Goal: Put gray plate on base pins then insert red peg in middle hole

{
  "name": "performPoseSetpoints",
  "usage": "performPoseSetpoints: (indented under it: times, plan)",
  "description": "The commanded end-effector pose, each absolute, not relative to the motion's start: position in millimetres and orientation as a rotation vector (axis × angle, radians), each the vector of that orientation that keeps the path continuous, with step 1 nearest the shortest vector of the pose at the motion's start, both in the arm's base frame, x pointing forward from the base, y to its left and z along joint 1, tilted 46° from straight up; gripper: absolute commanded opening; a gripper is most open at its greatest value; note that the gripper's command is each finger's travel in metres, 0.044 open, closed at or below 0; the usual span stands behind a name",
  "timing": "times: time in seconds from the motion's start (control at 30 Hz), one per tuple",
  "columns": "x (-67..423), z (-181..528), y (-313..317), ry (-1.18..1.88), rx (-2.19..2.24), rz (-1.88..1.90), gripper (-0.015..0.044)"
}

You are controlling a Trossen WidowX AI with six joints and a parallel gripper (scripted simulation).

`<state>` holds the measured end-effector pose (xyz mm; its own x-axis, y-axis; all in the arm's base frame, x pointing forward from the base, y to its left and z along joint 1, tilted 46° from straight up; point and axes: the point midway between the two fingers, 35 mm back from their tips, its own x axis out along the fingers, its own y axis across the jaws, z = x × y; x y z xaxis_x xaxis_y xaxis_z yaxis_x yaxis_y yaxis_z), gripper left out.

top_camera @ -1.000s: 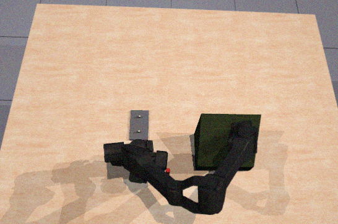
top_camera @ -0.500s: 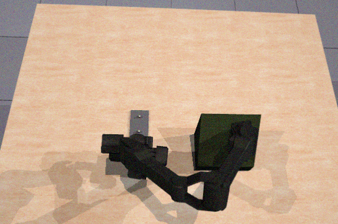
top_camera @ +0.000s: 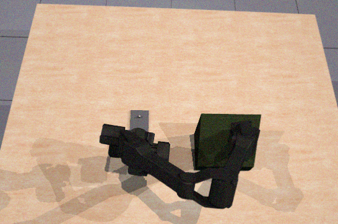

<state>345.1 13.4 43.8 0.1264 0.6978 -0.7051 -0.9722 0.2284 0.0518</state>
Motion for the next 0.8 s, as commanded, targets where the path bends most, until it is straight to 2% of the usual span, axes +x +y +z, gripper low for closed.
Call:
performPoseSetpoints:
  times: [0.0,0.4,0.77]
  plan:
    - [343,58,2,0.685,-0.5,1.28,0.0]
    - [333,78,-14,0.68,-0.496,1.281,0.0]
    - [342,51,-25,0.672,-0.51,1.286,0.0]
